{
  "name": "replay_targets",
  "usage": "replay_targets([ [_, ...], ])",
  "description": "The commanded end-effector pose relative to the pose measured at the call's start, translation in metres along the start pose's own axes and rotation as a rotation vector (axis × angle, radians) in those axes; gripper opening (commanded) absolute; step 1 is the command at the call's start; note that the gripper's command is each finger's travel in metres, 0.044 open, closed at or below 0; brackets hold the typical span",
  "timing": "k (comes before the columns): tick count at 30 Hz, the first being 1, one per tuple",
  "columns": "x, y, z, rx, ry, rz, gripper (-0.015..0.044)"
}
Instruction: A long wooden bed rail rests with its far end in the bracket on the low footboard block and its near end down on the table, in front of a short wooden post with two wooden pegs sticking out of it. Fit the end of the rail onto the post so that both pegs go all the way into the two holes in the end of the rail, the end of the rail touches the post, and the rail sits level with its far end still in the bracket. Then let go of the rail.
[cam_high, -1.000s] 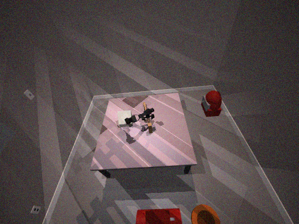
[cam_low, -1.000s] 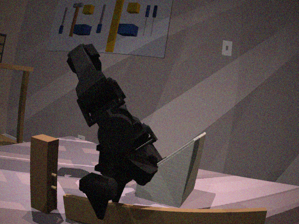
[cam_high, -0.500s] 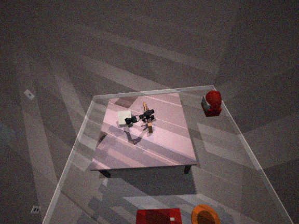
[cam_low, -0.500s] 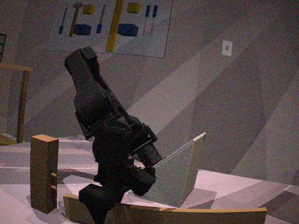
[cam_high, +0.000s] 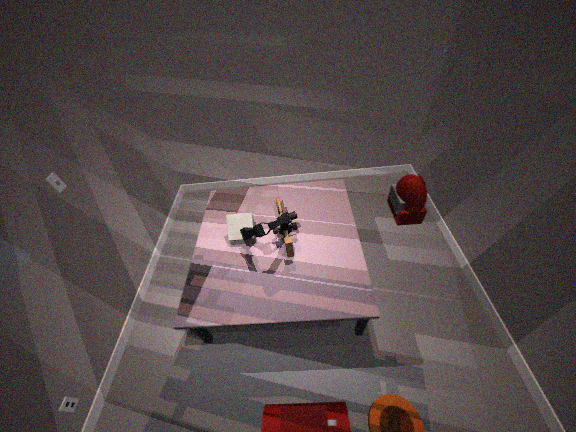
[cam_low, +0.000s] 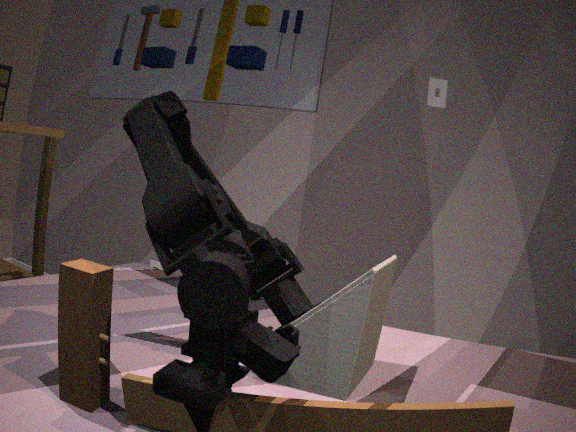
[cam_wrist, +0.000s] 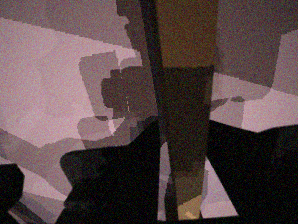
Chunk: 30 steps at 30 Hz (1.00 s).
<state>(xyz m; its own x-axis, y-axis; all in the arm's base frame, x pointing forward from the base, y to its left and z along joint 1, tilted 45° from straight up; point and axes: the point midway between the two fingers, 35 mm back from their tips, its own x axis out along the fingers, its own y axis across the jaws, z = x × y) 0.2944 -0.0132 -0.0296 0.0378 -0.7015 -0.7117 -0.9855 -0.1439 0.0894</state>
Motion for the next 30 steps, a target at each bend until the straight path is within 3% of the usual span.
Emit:
replay_targets([
  [1, 0.0008, -0.0001, -0.0004, -0.006, 0.006, 0.000, 0.0046],
  [8, 0.0008, -0.0001, -0.0004, -0.006, 0.006, 0.000, 0.0000],
  [30, -0.0051, -0.0001, 0.0004, -0.006, 0.005, 0.000, 0.0000],
])
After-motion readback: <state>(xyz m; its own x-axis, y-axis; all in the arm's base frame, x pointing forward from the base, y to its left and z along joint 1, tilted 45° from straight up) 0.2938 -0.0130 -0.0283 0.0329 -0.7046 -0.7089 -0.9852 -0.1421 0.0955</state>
